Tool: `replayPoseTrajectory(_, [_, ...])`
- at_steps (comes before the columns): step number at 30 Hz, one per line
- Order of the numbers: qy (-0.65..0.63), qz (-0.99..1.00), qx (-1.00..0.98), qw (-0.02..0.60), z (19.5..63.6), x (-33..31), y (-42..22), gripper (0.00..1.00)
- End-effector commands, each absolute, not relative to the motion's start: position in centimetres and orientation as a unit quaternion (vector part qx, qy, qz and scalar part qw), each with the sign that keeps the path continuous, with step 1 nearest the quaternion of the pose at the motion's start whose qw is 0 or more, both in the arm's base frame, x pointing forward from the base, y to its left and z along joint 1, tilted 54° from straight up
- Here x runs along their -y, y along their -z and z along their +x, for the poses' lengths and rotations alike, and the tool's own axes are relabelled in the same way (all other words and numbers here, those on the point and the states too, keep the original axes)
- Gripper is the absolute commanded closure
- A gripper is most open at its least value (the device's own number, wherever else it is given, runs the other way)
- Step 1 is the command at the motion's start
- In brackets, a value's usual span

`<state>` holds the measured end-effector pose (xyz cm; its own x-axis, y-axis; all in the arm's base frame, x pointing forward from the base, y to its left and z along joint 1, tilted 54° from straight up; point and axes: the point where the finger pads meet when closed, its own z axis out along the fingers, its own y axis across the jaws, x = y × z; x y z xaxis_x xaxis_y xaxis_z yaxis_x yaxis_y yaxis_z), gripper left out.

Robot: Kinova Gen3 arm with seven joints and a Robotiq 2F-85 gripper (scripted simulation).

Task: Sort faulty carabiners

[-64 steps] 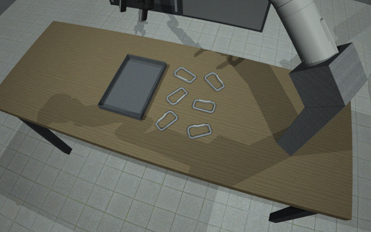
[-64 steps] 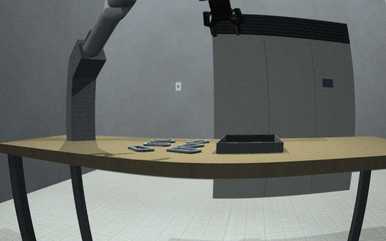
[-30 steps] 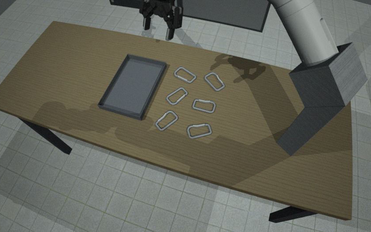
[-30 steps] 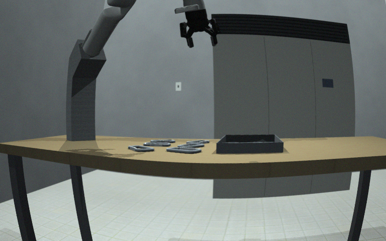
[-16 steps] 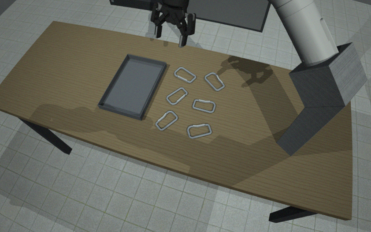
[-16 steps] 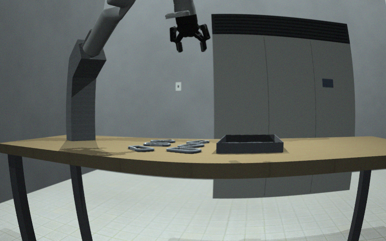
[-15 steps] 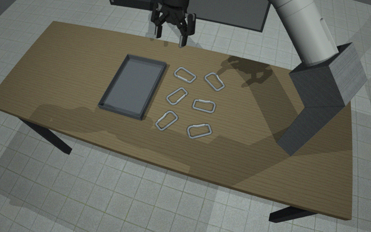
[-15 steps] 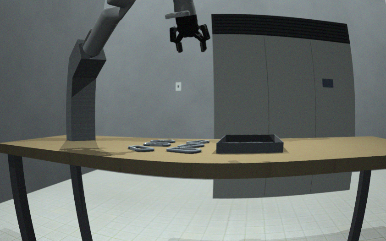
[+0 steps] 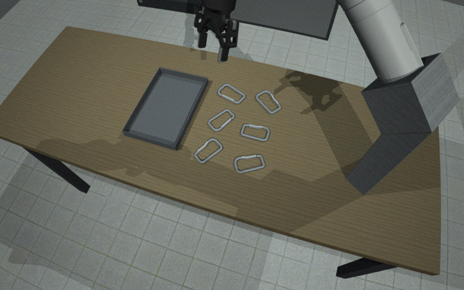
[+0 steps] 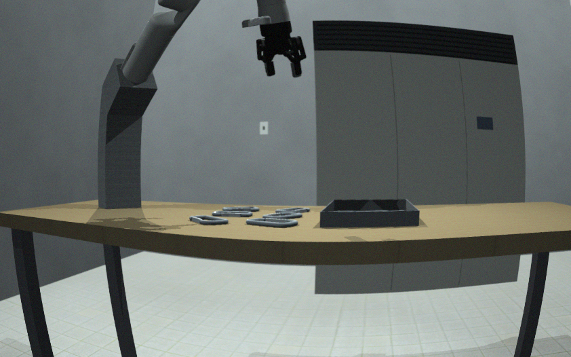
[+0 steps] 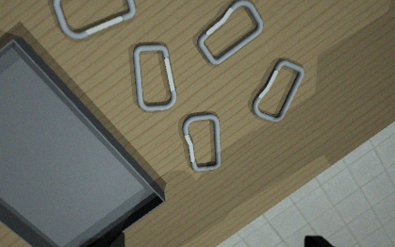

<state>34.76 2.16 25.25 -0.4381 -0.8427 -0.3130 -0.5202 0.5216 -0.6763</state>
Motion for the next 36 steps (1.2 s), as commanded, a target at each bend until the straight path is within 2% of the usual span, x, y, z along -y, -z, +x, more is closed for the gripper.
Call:
replayPoseTrajectory(1, [0.274, -0.408, -0.803, 0.337, 34.8, -1.2, -25.6, 0.00])
replayPoseTrajectory(4, [0.274, -0.408, -0.803, 0.337, 34.8, -1.2, -25.6, 0.00])
replayPoseTrajectory(5, [0.247, -0.287, -0.853, 0.358, 34.8, -2.0, -25.4, 0.00])
replayPoseTrajectory(9, [0.244, -0.257, -0.861, 0.366, 34.8, -2.0, -25.4, 0.00])
replayPoseTrajectory(21, [0.244, -0.257, -0.861, 0.366, 34.8, -2.0, -25.4, 0.00])
replayPoseTrajectory(22, [0.221, -0.124, -0.886, 0.389, 34.8, -2.4, -25.2, 0.00])
replayPoseTrajectory(36, [0.217, -0.091, -0.888, 0.395, 34.8, -2.4, -25.2, 0.00])
